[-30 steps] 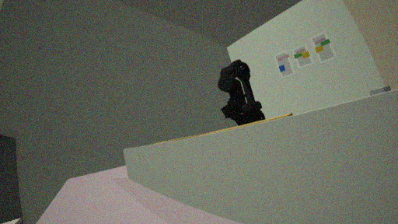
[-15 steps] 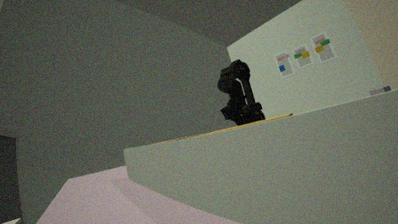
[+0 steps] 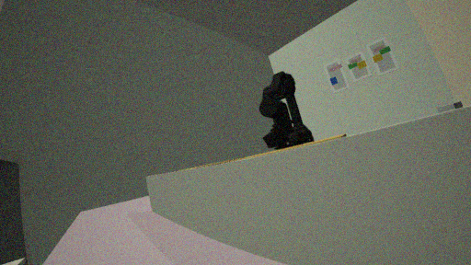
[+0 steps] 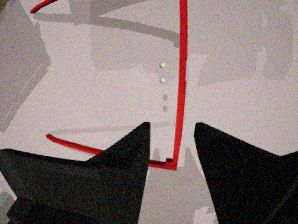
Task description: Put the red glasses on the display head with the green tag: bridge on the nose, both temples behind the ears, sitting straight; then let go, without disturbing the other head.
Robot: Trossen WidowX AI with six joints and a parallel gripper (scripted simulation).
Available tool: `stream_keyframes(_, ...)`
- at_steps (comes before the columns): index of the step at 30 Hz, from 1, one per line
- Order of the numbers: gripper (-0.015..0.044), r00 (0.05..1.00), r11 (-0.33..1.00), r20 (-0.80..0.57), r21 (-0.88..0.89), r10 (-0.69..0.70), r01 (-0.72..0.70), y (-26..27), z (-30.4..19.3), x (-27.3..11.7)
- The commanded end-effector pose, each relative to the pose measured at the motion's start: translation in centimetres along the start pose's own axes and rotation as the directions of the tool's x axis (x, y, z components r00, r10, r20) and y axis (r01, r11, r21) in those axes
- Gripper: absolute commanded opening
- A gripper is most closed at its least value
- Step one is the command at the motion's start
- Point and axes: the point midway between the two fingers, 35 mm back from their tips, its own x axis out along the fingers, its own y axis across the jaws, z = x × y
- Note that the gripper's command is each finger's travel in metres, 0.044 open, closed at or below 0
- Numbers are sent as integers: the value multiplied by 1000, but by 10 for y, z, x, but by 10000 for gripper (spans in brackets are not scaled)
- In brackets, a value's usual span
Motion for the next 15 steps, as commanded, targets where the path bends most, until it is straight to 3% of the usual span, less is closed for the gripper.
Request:
stream_keyframes(1, 140, 1000, 1000, -7, -5, 0, 0, -1, -2, 9)
stream_keyframes(15, 140, 1000, 1000, -7, -5, 0, 0, -2, -4, 27)
